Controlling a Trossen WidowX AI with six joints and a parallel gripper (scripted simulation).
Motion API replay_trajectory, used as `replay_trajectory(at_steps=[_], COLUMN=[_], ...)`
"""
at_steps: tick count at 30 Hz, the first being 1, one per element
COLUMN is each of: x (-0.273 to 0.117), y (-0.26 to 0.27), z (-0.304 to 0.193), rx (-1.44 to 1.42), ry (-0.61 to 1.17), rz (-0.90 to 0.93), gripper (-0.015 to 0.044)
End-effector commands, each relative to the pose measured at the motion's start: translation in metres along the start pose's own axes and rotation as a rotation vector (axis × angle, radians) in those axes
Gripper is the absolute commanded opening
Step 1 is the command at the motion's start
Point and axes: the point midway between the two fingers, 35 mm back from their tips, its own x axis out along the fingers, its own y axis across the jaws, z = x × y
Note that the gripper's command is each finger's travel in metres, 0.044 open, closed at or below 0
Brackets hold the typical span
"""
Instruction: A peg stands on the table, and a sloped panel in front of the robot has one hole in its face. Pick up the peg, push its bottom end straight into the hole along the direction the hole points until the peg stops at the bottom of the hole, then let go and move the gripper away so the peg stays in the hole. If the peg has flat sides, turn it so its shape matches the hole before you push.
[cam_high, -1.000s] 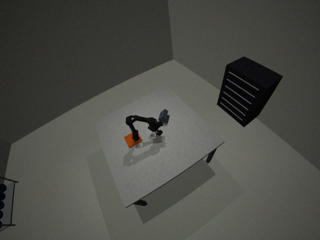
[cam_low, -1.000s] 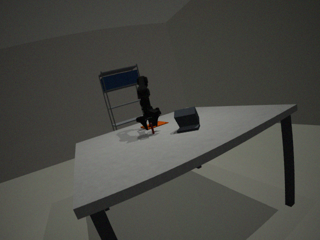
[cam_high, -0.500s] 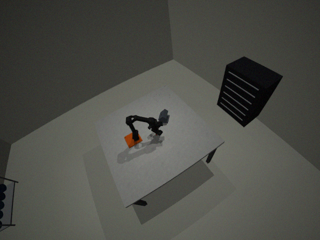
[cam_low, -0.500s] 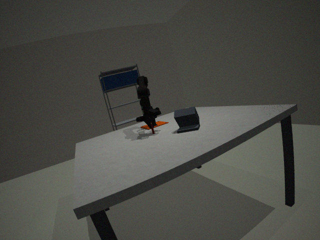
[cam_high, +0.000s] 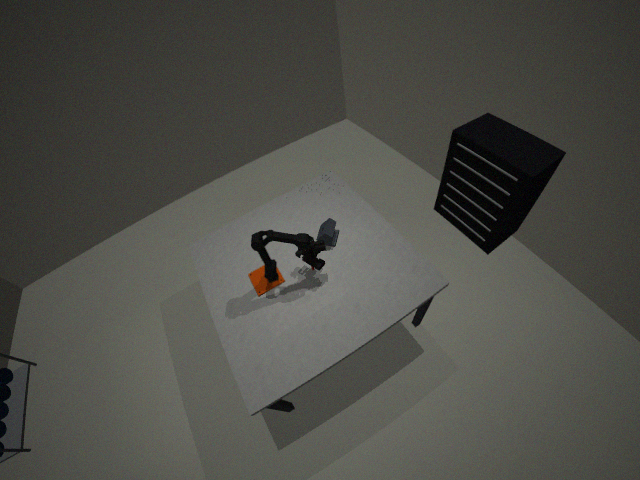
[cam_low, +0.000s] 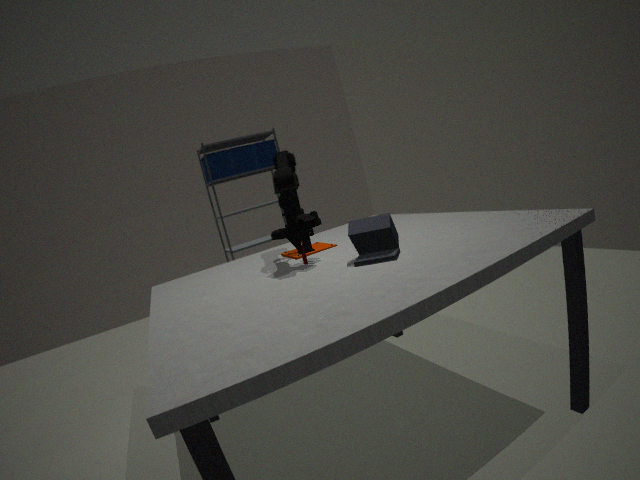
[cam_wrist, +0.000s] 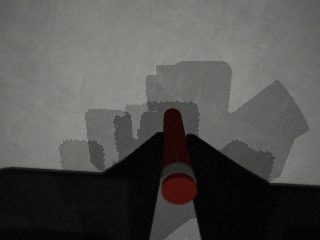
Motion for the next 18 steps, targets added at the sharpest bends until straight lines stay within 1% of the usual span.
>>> replay_trajectory(at_steps=[1, 18], x=[-0.013, -0.066], y=[-0.002, -0.002], z=[0.002, 0.002], rx=[-0.002, -0.003], ry=[-0.005, -0.003], rz=[-0.004, -0.001], gripper=[0.0000, 0.0000])
